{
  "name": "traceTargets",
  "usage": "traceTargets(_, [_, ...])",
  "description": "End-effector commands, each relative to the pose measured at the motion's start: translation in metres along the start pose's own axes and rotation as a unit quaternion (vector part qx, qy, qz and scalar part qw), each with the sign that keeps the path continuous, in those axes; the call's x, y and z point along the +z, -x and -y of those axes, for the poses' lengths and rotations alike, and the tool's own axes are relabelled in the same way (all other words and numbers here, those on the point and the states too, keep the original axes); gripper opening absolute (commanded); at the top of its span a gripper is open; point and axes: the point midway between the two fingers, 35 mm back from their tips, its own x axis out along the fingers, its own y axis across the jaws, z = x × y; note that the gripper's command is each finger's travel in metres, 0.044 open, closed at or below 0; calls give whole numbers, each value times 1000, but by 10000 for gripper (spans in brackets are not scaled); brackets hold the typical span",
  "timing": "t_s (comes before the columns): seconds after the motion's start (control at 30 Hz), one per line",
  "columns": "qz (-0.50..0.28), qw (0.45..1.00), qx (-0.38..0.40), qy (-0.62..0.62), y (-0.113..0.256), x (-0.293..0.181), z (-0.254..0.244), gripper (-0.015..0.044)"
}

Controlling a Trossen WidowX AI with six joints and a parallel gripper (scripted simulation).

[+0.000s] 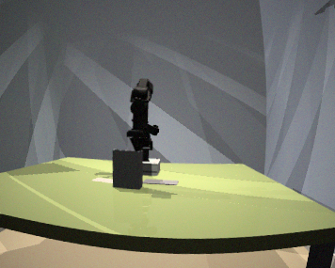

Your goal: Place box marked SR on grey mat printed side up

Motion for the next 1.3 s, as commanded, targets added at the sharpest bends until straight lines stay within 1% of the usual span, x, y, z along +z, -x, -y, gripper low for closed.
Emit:
traceTargets(0.0, [-2, 1000, -1, -3, 1, 4, -5, 153])
traceTargets(0.93, [0, 1000, 2, -2, 1, 33, -42, 153])
traceTargets(1.27, [0, 1000, 2, -2, -11, 33, -42, 153])
